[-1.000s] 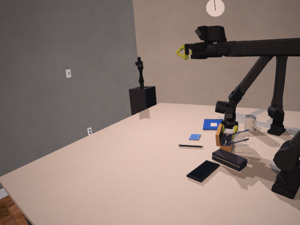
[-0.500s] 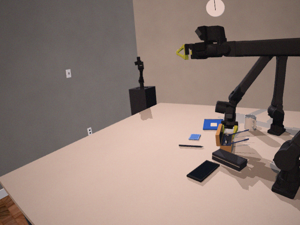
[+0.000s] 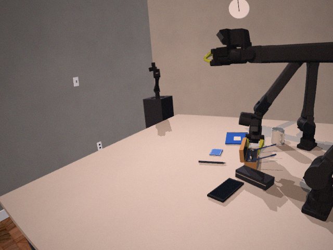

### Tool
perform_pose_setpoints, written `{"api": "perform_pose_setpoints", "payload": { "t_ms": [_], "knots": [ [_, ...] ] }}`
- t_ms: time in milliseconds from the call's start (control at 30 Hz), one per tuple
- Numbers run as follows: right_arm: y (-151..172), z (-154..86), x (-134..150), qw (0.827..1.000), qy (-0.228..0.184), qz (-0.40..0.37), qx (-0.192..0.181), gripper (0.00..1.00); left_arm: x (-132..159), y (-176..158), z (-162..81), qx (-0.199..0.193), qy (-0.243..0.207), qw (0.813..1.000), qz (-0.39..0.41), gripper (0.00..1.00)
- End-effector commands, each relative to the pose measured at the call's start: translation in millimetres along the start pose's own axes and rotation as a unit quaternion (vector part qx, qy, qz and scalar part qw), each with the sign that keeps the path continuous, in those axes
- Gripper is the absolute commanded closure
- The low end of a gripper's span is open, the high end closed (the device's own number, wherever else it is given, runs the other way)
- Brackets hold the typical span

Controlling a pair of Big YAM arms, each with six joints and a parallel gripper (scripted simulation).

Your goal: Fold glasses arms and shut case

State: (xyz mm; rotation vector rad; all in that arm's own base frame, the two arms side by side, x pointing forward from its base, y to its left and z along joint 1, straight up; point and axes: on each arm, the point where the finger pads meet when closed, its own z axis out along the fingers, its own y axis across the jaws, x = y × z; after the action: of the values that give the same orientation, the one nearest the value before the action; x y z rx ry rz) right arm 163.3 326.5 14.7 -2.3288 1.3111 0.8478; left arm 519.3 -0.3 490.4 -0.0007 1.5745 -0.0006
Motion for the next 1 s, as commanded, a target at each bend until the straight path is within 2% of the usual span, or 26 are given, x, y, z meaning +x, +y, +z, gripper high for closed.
{"api": "perform_pose_setpoints", "payload": {
  "t_ms": [0,133,167,333,533,767,833,900,933,967],
  "knots": [
    [-4.8,0.0,6.0,1.0,0.005,0.024,-0.005,0.43,-33.8,3.8,1.8,-0.003,-0.031,1.0,0.003,1.0],
    [-5.5,-0.3,5.9,1.0,0.005,0.024,-0.004,0.43,-33.8,3.8,1.8,-0.003,-0.031,1.0,0.003,1.0],
    [-5.4,-0.3,5.9,1.0,0.005,0.024,-0.004,0.43,9.7,-15.7,8.1,0.012,0.014,1.0,-0.009,1.0],
    [-5.4,-0.3,5.9,1.0,0.005,0.024,-0.004,0.43,18.2,-27.1,9.4,0.014,0.027,0.999,-0.028,1.0],
    [-5.4,-0.3,5.9,1.0,0.005,0.024,-0.004,0.43,58.3,-74.6,9.0,0.015,0.086,0.993,-0.081,1.0],
    [-5.4,-0.3,5.9,1.0,0.005,0.024,-0.004,0.43,109.5,-134.5,-5.1,0.002,0.157,0.981,-0.113,1.0],
    [-5.4,-0.3,5.9,1.0,0.005,0.024,-0.004,0.43,109.5,-134.5,-5.1,0.002,0.157,0.981,-0.113,1.0],
    [-5.4,-0.3,5.9,1.0,0.005,0.024,-0.004,0.43,95.9,-152.8,-7.8,0.001,0.153,0.98,-0.124,1.0],
    [-5.4,-0.3,5.9,1.0,0.005,0.024,-0.004,0.43,124.0,-159.4,-16.3,-0.004,0.178,0.977,-0.119,1.0],
    [-5.4,-0.3,5.9,1.0,0.005,0.024,-0.004,0.43,136.4,-167.8,-20.8,-0.008,0.191,0.975,-0.118,1.0]
  ]
}}
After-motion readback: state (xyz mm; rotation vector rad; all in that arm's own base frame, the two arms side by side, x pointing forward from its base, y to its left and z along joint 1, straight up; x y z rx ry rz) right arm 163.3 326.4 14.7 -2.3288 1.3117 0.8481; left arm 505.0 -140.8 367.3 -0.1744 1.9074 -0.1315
